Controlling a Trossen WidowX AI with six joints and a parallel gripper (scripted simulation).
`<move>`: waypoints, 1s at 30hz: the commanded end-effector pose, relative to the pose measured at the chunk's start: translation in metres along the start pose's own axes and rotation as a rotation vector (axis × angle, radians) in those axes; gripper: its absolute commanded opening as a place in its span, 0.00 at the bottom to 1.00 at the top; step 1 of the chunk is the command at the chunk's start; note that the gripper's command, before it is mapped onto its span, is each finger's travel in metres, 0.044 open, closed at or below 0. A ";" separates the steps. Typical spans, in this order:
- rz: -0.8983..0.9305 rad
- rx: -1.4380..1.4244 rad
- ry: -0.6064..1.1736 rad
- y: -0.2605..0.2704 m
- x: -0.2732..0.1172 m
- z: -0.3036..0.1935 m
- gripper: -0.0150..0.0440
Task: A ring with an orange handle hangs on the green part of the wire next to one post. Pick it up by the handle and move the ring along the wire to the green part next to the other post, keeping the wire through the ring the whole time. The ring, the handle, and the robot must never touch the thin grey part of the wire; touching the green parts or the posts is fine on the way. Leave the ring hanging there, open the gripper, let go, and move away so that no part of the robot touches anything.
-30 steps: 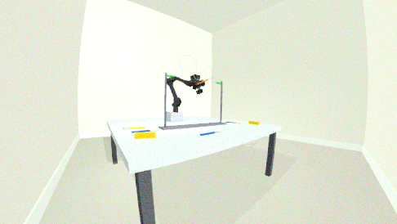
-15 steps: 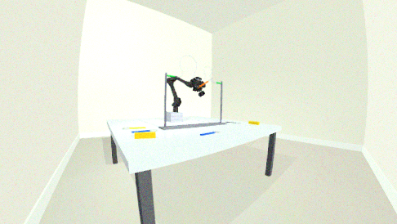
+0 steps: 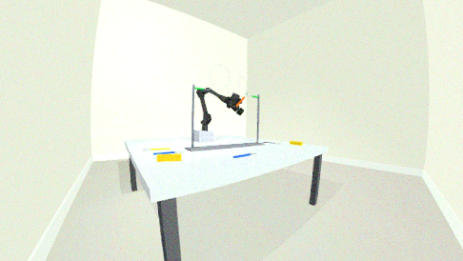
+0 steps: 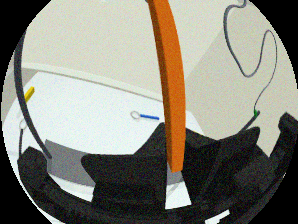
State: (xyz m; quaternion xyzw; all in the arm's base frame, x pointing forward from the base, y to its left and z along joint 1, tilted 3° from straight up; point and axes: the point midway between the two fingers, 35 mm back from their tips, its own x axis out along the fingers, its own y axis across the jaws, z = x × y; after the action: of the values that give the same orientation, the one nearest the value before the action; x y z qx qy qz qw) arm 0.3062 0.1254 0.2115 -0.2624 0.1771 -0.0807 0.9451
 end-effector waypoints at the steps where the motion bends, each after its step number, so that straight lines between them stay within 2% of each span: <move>1: 0.037 0.077 0.010 0.014 -0.002 0.002 0.00; 16: 0.170 0.362 0.047 0.064 -0.014 0.014 0.00; 30: 0.231 0.491 0.063 0.090 -0.024 0.028 0.00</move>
State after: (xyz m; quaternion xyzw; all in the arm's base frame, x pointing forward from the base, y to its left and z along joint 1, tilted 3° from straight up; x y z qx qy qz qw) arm 0.2995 0.2149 0.1932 -0.0101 0.2087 -0.0236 0.9776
